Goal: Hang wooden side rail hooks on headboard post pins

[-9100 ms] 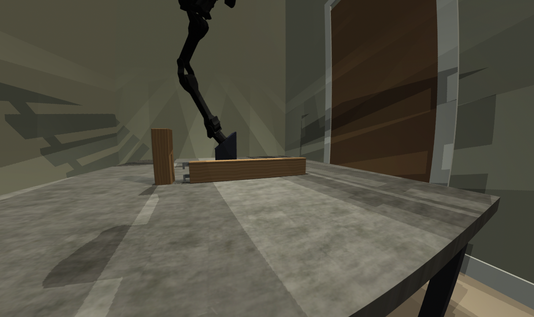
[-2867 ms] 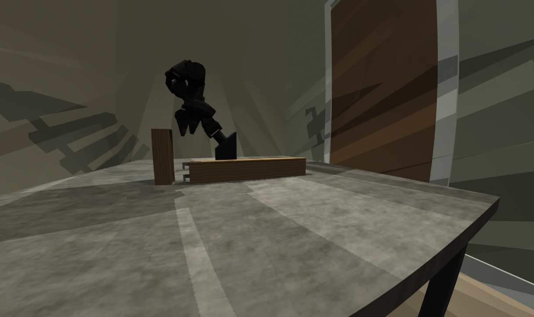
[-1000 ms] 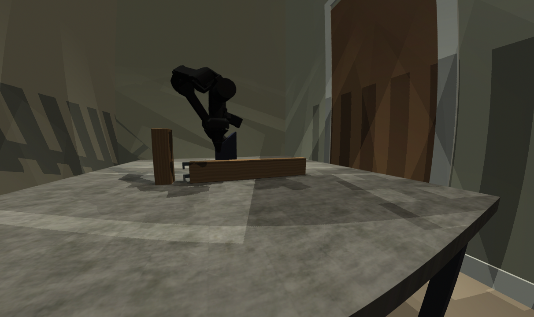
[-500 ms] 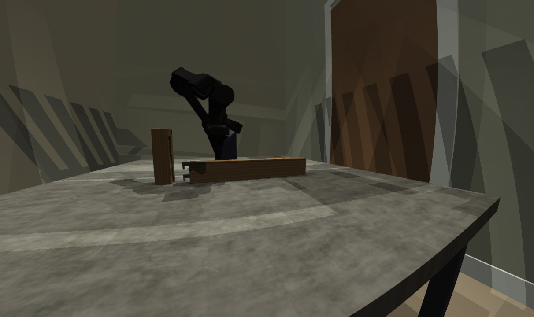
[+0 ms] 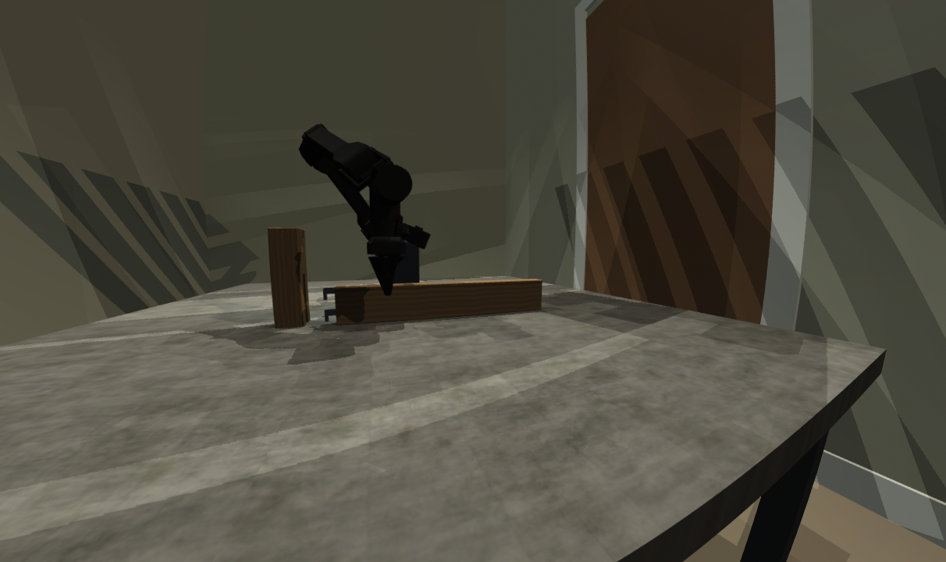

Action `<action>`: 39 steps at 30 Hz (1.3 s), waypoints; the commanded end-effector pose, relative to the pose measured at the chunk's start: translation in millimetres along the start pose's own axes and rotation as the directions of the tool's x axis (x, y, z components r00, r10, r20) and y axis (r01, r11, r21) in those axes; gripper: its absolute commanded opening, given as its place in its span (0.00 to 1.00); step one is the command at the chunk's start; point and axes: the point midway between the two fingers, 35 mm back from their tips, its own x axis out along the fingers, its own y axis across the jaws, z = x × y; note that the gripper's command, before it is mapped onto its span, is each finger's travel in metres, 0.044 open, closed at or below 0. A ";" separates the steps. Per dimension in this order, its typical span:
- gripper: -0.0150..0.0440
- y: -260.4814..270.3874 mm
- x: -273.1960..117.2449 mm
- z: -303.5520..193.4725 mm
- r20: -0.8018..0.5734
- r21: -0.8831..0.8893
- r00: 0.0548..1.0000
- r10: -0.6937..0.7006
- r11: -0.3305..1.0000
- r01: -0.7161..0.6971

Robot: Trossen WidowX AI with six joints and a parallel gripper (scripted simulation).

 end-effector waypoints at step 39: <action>0.42 5.5 37.6 -0.7 -0.008 -0.009 1.000 0.012 1.000 -0.012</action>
